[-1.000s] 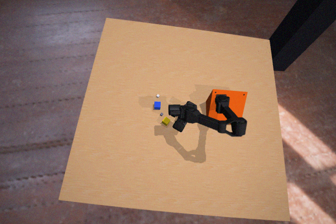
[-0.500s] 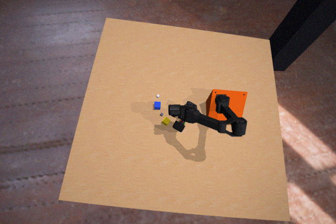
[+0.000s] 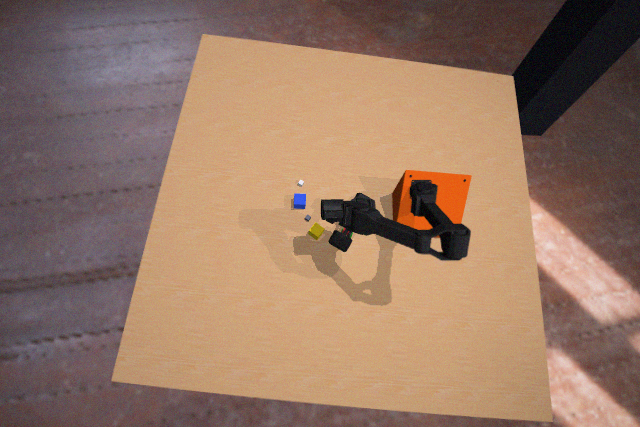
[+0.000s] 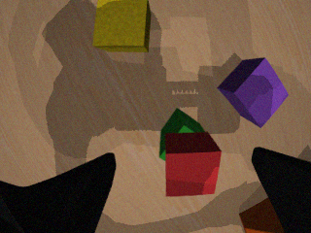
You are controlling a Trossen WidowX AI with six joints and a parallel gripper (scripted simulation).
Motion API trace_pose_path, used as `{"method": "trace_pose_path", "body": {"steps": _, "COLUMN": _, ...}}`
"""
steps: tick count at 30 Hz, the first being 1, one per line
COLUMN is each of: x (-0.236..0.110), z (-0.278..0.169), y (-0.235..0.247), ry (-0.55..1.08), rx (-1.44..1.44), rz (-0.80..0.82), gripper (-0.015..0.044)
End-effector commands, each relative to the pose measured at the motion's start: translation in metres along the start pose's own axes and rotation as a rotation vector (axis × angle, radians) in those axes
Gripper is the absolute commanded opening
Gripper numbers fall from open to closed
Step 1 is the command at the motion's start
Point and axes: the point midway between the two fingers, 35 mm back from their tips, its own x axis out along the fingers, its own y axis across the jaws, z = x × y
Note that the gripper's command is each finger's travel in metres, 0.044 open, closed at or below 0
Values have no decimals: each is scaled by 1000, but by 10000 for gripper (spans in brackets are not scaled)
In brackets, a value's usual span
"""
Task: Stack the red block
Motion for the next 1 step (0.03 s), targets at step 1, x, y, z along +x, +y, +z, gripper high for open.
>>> {"method": "trace_pose_path", "body": {"steps": 1, "x": 0, "z": 0, "y": 0, "ry": 0, "rx": 0, "rz": 0, "gripper": 440}}
